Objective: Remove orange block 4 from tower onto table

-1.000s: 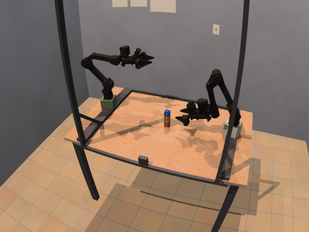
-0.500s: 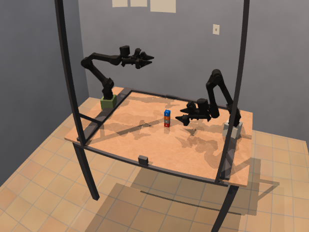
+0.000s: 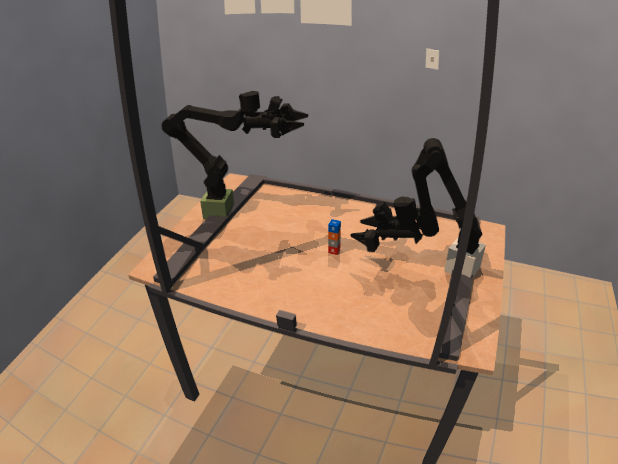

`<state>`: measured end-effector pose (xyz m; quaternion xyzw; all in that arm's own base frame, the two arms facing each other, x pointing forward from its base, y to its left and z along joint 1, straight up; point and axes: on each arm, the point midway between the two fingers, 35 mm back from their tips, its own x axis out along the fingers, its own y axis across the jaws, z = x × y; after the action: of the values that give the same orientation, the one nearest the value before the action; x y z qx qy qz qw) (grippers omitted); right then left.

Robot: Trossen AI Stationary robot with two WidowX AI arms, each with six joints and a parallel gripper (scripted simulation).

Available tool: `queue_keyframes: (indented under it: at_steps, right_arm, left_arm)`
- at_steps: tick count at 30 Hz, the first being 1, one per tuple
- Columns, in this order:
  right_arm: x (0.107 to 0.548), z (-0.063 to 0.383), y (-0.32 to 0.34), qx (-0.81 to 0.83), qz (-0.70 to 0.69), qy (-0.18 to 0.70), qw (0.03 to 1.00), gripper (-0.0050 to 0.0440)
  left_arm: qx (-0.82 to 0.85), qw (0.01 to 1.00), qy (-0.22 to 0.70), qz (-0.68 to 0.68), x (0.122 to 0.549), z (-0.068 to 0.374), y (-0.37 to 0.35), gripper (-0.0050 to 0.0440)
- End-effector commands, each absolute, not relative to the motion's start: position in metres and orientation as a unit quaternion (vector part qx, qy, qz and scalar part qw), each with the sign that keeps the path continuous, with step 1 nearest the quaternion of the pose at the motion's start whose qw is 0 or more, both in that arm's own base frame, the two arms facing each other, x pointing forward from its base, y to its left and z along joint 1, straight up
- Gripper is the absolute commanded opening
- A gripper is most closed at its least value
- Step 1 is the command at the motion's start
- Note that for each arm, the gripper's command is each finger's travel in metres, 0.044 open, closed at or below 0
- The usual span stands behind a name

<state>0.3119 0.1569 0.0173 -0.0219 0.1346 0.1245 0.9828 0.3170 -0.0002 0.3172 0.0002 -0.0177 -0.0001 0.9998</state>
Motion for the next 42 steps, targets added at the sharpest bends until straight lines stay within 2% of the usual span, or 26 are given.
queue_keyframes:
  at_steps: [1, 28, 33, 42]
  right_arm:
    - [0.313, 0.021, 0.157, -0.019, 0.125, 0.129, 0.984, 0.04]
    - [0.316, 0.02, 0.165, -0.025, 0.134, 0.13, 0.982, 0.04]
    - [0.331, 0.014, 0.208, -0.061, 0.182, 0.157, 0.969, 0.04]
    - [0.337, 0.0, 0.247, -0.112, 0.226, 0.21, 0.945, 0.04]
  left_arm:
    - [0.0, 1.0, -0.025, 0.0, 0.316, 0.323, 0.0, 0.04]
    - [0.0, 1.0, -0.025, 0.0, 0.316, 0.323, 0.0, 0.04]
    - [0.0, 1.0, -0.025, 0.0, 0.316, 0.323, 0.0, 0.04]
    - [0.0, 1.0, -0.025, 0.0, 0.316, 0.323, 0.0, 0.04]
